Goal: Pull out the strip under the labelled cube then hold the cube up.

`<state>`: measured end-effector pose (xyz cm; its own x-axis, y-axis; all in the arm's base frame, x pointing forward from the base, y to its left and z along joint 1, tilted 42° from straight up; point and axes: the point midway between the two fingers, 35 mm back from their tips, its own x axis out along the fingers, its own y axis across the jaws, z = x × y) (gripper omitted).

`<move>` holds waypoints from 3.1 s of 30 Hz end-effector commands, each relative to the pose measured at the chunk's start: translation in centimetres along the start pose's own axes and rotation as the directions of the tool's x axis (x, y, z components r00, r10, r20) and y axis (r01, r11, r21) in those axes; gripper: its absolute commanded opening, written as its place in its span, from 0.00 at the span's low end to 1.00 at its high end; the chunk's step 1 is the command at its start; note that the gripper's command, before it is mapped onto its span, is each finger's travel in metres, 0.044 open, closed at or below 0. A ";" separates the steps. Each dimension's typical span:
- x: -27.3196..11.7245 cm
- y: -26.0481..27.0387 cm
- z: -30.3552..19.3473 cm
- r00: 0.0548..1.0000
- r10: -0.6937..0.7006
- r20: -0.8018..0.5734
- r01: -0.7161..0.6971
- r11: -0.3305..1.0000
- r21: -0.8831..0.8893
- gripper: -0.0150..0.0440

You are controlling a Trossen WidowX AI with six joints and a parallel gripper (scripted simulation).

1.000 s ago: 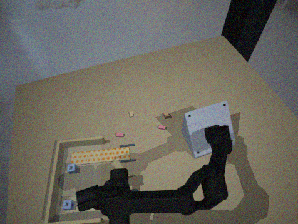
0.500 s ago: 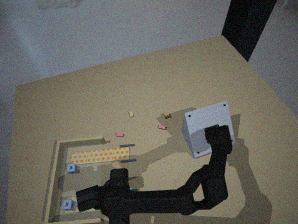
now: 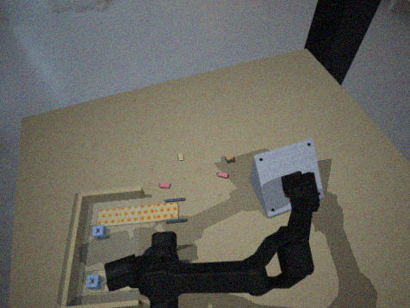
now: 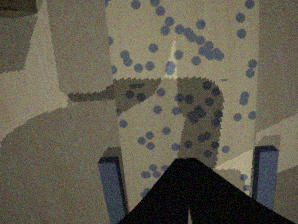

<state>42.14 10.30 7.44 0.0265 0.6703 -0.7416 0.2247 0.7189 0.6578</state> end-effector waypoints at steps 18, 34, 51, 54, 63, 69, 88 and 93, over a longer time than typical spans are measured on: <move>0.4 0.0 0.0 1.000 -0.001 -0.003 0.001 1.000 0.004 0.25; 0.6 0.0 -0.4 1.000 -0.001 -0.003 0.001 1.000 0.004 0.25; 0.6 -0.1 -3.0 1.000 -0.001 -0.005 0.001 1.000 0.006 0.25; 0.7 -0.1 -3.4 1.000 -0.001 -0.005 0.001 1.000 0.006 0.25; 0.7 -0.2 -4.8 1.000 -0.001 -0.006 0.001 1.000 0.006 0.25; 0.8 -0.2 -5.7 1.000 -0.001 -0.006 0.001 1.000 0.007 0.25; 0.8 -0.3 -8.5 1.000 -0.001 -0.007 0.001 1.000 0.008 0.25; 0.8 -0.3 -9.2 1.000 -0.001 -0.008 0.001 1.000 0.008 0.25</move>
<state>34.33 11.82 8.43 0.0481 0.6728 -0.7383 0.2186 0.7141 0.6650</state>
